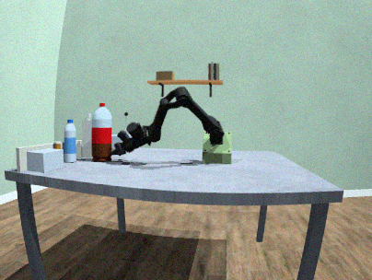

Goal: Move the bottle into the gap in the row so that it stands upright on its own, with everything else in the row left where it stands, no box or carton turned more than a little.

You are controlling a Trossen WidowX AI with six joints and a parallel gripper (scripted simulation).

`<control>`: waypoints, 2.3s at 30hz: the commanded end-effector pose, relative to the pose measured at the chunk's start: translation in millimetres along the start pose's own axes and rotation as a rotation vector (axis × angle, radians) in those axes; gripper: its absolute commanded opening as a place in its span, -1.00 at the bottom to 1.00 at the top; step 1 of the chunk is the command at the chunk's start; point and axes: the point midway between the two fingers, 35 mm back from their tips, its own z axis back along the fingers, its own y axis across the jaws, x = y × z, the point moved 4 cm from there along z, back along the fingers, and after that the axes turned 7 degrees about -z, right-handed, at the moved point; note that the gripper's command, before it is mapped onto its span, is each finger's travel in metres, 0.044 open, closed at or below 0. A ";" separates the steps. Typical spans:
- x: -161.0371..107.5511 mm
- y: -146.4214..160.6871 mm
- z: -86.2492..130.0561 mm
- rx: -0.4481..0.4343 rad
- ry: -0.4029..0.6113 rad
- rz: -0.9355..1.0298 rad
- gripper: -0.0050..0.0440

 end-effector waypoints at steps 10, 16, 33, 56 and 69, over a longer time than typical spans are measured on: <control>5.7 3.4 -4.5 0.010 -0.010 0.005 -1.00; 6.3 3.3 -5.7 0.009 -0.010 0.005 -1.00; 11.4 3.9 -16.4 0.009 -0.010 0.005 -1.00; 13.7 4.2 -20.8 0.010 -0.010 0.005 -1.00; 14.8 4.3 -23.1 0.010 -0.010 0.005 -1.00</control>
